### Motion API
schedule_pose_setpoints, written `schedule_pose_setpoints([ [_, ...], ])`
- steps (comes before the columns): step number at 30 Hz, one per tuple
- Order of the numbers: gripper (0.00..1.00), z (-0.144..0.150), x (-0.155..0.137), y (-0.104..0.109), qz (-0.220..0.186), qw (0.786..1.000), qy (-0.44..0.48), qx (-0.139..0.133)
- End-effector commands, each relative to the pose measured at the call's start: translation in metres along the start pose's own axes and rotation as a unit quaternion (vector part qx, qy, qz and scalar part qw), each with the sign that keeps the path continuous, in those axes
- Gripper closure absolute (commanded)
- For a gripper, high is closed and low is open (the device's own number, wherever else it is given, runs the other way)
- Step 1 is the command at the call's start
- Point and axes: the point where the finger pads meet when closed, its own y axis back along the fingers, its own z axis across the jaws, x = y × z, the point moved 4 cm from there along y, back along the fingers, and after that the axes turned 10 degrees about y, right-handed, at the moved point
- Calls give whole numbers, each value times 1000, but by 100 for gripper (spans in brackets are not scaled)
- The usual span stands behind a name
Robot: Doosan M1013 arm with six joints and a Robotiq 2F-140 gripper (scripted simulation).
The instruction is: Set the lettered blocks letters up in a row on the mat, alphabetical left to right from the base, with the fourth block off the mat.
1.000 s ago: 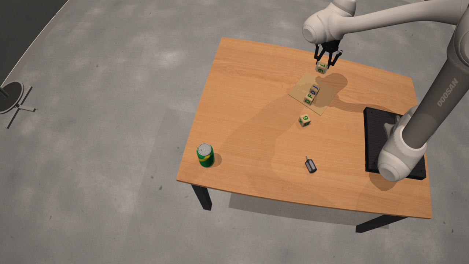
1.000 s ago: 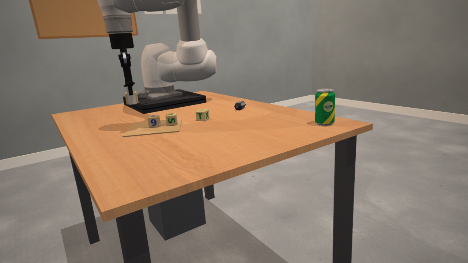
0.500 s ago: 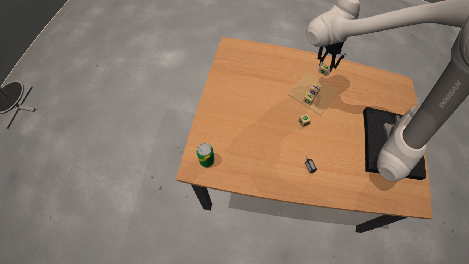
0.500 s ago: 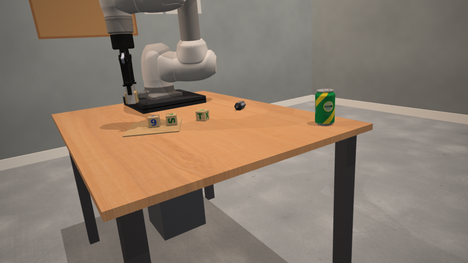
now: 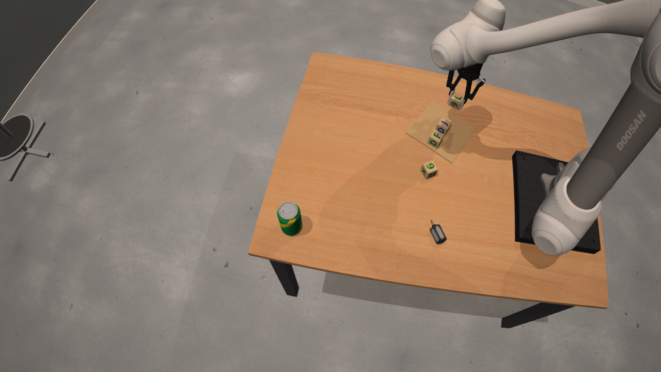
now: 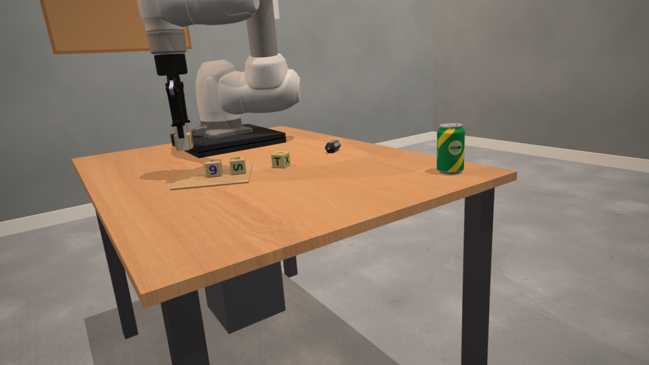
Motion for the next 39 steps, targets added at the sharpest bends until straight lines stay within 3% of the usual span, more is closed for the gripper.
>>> schedule_pose_setpoints([
  [1,69,-1,0,-5,0,1000,0,1],
  [15,69,-1,0,-67,0,1000,0,1],
  [24,69,-1,0,-78,0,1000,0,1],
  [39,69,-1,0,-78,0,1000,0,1],
])
